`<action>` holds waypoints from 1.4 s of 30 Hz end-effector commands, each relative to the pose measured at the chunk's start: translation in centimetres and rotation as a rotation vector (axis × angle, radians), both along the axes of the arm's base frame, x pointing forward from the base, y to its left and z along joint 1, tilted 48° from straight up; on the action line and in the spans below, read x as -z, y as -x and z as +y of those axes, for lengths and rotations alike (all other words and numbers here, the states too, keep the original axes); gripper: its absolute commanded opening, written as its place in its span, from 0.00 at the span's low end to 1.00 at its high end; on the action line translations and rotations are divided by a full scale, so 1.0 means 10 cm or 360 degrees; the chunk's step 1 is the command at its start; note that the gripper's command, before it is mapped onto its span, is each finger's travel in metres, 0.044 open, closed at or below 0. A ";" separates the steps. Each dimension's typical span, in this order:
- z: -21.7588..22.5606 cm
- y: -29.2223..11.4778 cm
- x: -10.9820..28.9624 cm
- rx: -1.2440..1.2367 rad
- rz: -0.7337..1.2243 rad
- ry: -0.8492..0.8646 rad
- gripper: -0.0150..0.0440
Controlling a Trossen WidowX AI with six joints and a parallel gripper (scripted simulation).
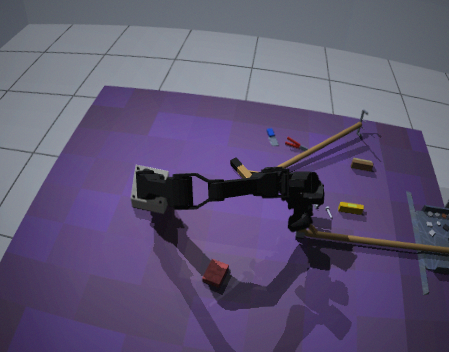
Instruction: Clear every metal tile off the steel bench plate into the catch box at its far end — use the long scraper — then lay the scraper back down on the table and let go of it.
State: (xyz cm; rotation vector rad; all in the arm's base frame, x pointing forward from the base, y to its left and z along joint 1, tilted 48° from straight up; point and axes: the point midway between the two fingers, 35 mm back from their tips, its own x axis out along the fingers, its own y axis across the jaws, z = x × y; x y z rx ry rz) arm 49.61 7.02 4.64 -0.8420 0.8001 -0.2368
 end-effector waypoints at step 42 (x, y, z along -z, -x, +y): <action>0.04 -0.09 -0.02 -0.0008 -0.0007 -0.0004 0.25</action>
